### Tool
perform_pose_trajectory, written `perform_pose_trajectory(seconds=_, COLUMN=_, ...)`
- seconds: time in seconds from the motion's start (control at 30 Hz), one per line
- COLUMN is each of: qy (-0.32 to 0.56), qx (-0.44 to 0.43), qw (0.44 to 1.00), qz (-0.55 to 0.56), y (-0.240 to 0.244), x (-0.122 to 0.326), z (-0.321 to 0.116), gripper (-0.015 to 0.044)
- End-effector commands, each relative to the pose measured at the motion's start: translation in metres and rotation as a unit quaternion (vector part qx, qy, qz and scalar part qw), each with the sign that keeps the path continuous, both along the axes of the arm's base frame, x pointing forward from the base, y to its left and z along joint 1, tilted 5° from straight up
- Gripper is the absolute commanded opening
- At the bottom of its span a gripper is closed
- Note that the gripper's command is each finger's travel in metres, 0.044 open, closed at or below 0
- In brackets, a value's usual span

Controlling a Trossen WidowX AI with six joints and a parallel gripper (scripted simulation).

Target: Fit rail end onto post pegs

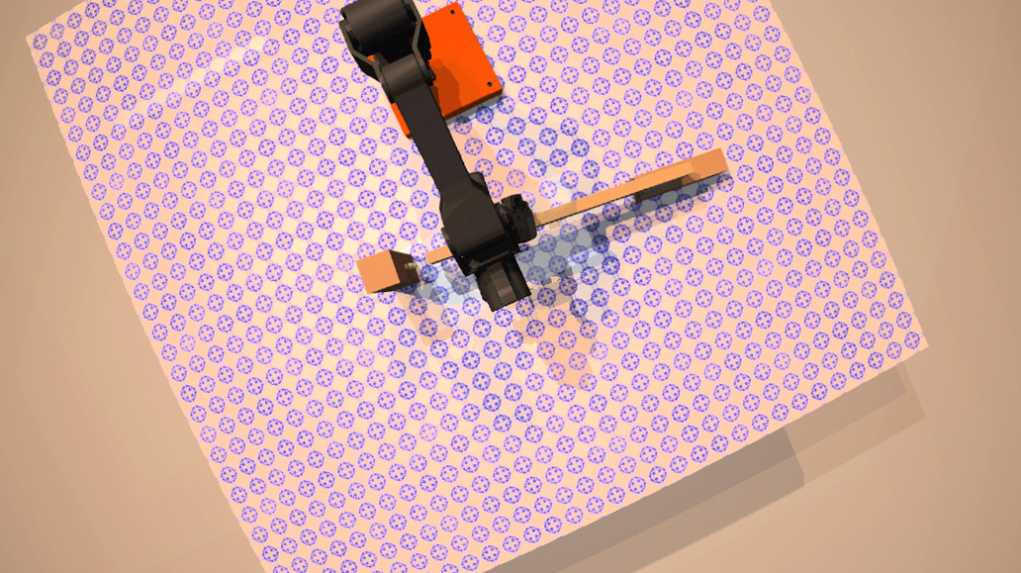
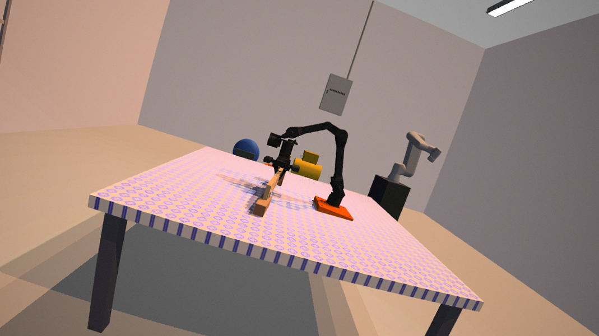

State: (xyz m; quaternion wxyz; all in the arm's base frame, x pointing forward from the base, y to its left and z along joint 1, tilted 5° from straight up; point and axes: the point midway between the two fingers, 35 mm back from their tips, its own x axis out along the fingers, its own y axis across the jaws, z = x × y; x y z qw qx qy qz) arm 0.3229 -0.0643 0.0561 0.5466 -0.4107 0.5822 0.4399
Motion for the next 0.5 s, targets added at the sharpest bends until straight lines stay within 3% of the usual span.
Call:
perform_pose_trajectory(seconds=0.0, qy=-0.005, qx=-0.001, qw=1.000, qz=0.000, y=-0.0004, x=0.0023, z=0.0017, gripper=0.0000)
perform_pose_trajectory(seconds=0.47, qy=-0.005, qx=-0.001, qw=1.000, qz=0.000, y=-0.0004, x=0.0024, z=-0.0002, gripper=0.0000)
